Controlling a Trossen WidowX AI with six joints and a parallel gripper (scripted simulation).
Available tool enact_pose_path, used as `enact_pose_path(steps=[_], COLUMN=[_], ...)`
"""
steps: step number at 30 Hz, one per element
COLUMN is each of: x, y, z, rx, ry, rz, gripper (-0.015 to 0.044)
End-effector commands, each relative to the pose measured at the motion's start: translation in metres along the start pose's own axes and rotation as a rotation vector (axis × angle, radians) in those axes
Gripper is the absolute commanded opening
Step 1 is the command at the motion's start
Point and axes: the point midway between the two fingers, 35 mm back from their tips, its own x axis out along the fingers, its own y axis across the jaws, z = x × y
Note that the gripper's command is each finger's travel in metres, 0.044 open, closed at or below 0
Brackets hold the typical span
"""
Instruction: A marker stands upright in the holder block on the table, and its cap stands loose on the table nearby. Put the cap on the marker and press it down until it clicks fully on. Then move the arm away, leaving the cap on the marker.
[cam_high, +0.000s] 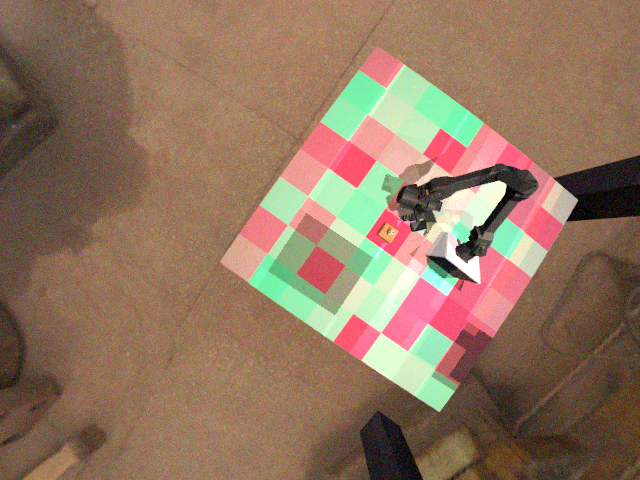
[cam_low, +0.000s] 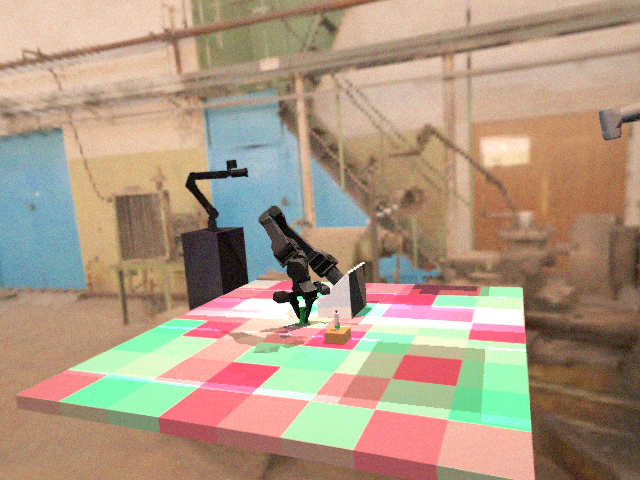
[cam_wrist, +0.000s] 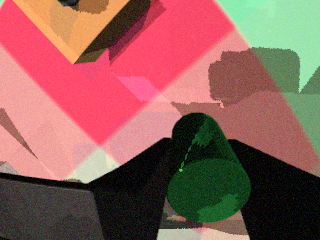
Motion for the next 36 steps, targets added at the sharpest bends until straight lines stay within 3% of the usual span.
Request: enact_pose_path(steps=[1,36], x=[-0.006,-0.064], y=[-0.001,0.074], z=[0.0,0.085], rx=[0.012,0.02], ry=[-0.005,-0.017], rz=[0.002,0.009], gripper=[0.0,0.0])
